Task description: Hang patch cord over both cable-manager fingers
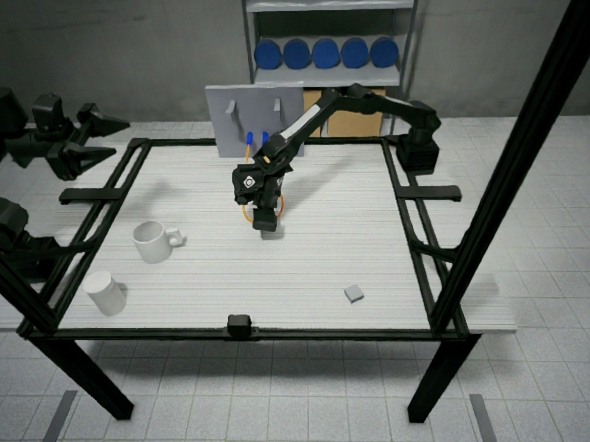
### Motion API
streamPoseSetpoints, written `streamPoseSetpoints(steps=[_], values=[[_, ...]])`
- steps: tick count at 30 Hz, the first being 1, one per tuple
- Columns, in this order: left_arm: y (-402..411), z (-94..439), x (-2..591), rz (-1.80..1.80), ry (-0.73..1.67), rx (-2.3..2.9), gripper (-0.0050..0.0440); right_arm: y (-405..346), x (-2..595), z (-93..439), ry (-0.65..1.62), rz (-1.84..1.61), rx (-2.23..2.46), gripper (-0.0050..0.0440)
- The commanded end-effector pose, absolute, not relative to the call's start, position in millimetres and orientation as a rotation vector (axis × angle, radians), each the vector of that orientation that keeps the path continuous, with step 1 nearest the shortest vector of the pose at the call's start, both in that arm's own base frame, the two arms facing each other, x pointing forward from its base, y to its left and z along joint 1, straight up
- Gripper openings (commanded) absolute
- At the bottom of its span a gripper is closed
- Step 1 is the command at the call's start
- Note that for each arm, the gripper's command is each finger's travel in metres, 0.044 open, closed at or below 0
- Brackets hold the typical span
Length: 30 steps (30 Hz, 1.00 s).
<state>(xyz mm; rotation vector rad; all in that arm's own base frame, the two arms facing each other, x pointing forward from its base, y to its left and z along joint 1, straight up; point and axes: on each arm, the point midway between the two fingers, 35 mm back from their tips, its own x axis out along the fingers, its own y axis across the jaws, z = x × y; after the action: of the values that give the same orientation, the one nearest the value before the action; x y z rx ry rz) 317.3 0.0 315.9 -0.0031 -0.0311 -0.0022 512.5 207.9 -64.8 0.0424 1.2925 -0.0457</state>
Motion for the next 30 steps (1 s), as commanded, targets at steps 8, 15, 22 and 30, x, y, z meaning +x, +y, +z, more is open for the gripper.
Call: streamPoseSetpoints(steps=[8, 15, 22, 30], values=[[0.0, 322.9, 315.7, 0.000, -0.050, 0.000, 0.0440, 211.0, 519.5, -45.5, 1.256, -0.034, 0.057, 0.0020], [0.0, 322.9, 315.7, 0.000, -0.050, 0.000, 0.0440, 212.1, 521.7, -37.5, 1.243, -0.031, 0.061, 0.0020], [0.0, 322.9, 315.7, 0.000, -0.050, 0.000, 0.0440, 213.4, 524.5, -28.9, 1.227, -0.028, 0.066, 0.0020], [0.0, 322.9, 315.7, 0.000, -0.050, 0.000, 0.0440, 213.8, 524.9, -23.8, 1.222, -0.030, 0.066, 0.0020]])
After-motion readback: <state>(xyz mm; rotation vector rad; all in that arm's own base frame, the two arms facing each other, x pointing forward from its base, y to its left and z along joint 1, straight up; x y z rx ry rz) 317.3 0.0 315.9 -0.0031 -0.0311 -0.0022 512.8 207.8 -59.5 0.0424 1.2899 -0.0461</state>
